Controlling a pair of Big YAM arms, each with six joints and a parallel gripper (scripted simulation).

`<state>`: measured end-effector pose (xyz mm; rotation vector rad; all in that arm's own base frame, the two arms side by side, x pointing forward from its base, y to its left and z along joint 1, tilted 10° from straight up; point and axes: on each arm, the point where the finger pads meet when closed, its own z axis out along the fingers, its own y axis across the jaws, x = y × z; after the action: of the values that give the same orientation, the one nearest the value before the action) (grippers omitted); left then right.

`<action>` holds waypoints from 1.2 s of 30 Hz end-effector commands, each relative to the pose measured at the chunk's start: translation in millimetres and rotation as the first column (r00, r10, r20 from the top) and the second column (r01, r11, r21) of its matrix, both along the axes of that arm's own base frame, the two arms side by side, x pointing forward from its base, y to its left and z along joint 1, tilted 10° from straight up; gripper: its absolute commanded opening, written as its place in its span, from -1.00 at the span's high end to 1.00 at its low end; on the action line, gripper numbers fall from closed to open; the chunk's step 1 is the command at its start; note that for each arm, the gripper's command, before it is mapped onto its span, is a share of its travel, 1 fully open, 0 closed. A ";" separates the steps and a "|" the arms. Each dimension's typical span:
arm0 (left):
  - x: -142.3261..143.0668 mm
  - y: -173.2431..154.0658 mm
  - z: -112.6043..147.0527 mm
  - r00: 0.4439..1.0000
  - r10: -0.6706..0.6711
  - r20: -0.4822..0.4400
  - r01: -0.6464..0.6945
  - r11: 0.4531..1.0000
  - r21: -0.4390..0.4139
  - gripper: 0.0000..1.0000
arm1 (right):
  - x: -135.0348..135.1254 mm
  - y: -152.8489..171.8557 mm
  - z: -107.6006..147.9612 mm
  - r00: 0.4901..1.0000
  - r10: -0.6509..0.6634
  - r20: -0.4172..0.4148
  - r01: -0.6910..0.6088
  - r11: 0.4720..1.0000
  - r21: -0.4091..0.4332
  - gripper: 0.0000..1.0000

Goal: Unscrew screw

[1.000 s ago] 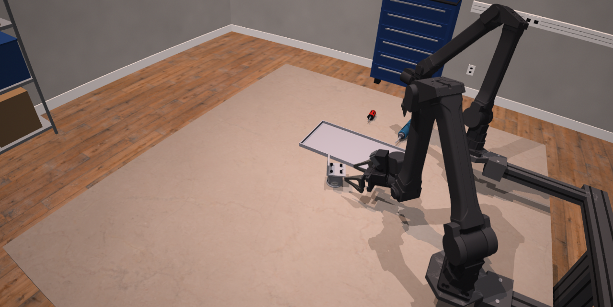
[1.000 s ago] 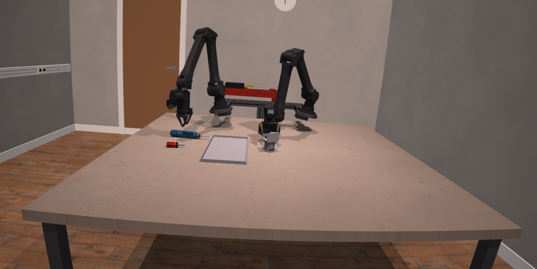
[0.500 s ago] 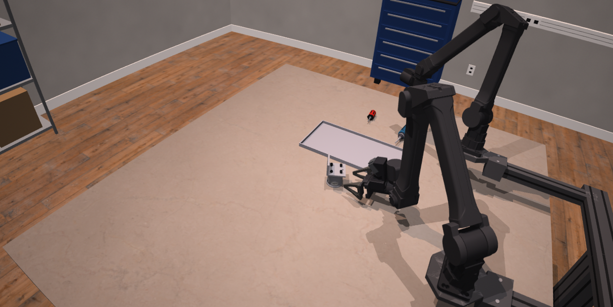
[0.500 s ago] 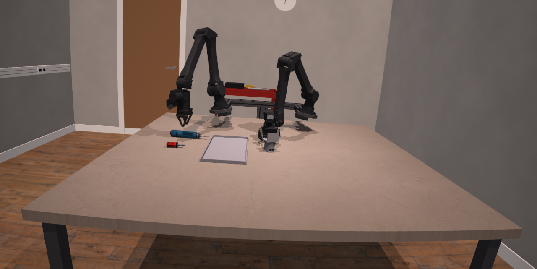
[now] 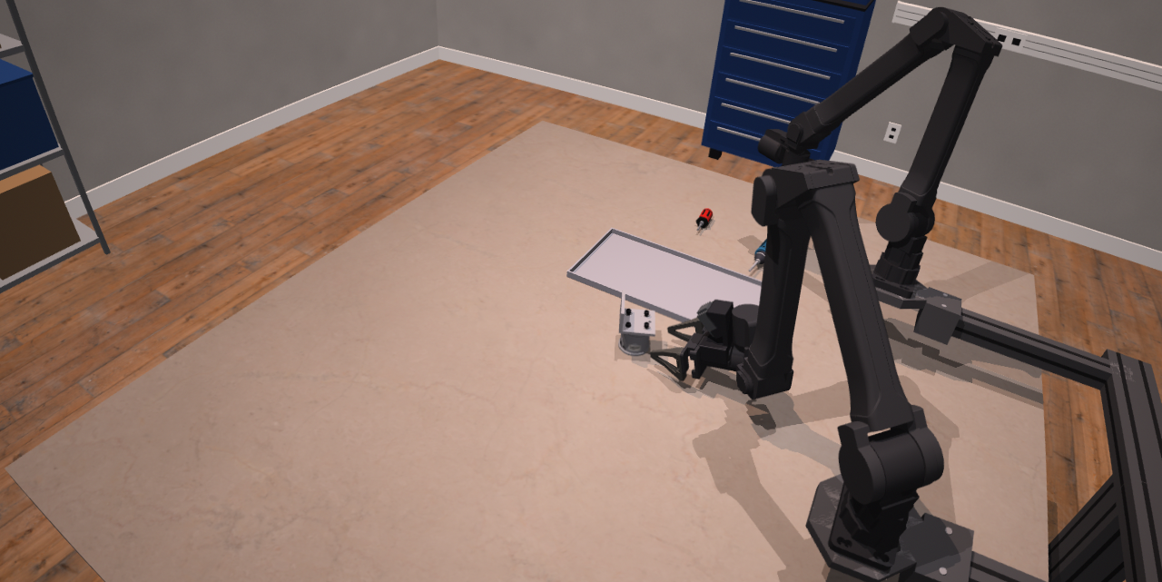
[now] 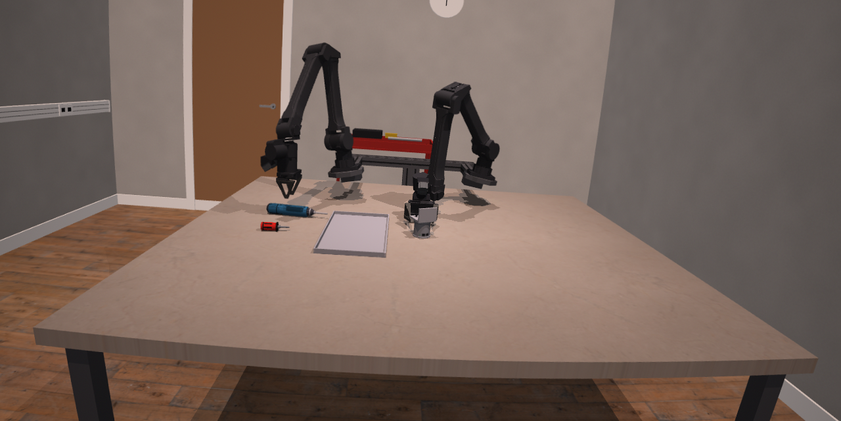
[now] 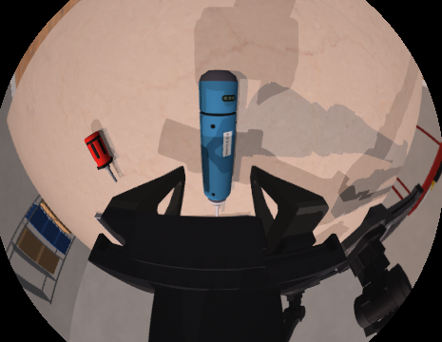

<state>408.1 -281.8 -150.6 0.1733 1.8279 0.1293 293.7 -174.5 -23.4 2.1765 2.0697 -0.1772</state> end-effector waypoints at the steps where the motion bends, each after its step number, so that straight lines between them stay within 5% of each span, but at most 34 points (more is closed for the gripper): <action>1: 3.4 -3.2 3.9 1.000 -0.001 0.011 0.001 1.000 -0.012 -0.72 | 9.6 -4.9 6.1 1.000 -0.014 0.022 0.014 1.000 -0.013 -0.30; 36: 33.0 -3.6 -3.3 1.000 -0.001 0.013 0.001 1.000 -0.012 -0.72 | 9.6 -4.9 6.1 1.000 -0.014 0.022 0.014 1.000 -0.013 -0.30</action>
<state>438.2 -281.9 -157.3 0.1666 1.8250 0.1254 293.7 -174.5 -23.4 2.1765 2.0697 -0.1772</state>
